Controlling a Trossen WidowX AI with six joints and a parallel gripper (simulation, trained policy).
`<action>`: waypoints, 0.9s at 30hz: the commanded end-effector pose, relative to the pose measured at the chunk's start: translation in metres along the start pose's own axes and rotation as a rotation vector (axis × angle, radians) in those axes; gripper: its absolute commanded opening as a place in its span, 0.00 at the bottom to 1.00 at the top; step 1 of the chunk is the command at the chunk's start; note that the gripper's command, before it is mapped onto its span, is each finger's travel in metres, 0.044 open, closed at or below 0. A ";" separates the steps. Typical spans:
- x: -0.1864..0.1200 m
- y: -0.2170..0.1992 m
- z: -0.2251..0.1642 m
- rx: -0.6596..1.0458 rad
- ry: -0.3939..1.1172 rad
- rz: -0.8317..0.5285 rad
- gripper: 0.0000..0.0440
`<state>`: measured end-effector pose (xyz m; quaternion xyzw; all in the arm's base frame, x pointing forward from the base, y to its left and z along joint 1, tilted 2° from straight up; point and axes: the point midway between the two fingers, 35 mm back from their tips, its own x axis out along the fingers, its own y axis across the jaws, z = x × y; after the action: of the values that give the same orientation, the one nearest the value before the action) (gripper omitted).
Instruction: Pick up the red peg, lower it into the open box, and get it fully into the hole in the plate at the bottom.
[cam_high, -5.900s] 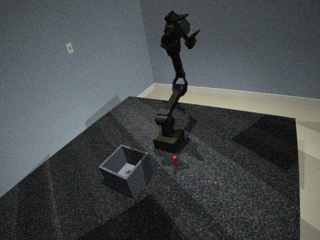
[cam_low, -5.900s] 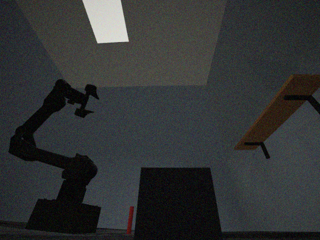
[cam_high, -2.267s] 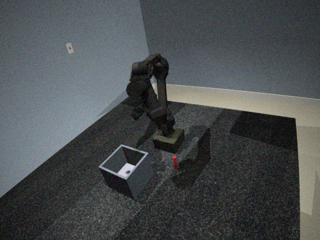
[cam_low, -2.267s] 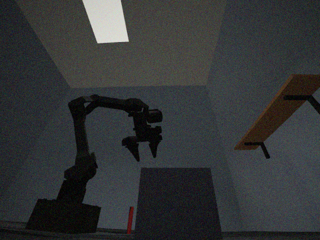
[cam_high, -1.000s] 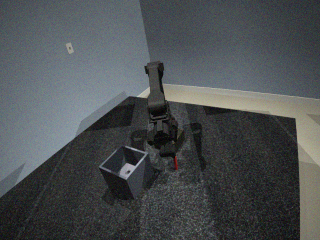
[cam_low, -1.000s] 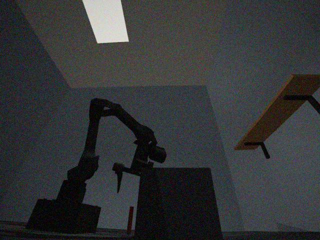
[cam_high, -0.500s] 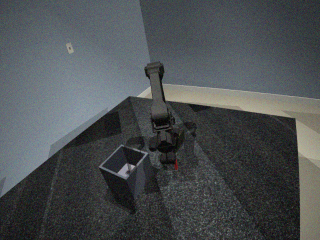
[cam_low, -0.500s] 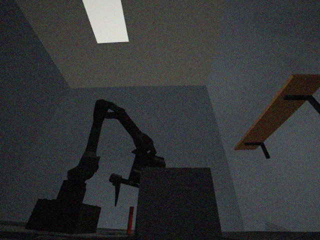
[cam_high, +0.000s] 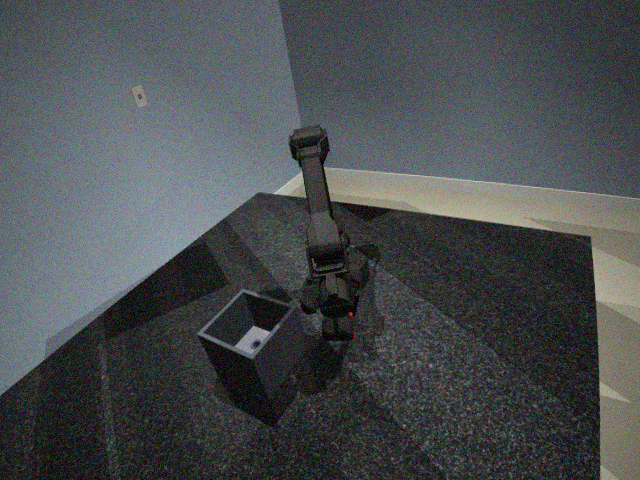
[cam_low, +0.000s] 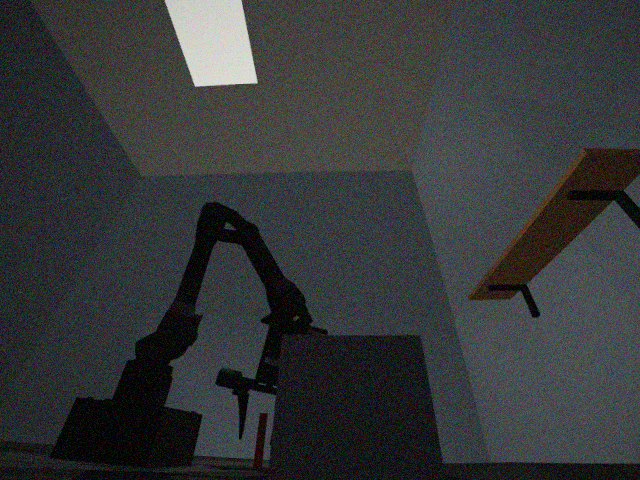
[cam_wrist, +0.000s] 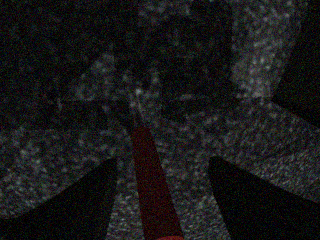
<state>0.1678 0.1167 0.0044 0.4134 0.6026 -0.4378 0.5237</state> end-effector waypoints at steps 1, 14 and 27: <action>0.007 0.004 -0.001 -0.013 -0.001 0.008 0.34; 0.004 0.018 -0.007 -0.026 0.033 0.065 0.00; -0.035 0.036 -0.011 0.011 0.082 0.186 0.00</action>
<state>0.1969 0.1337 0.0249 0.4724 0.5855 -0.3835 0.5356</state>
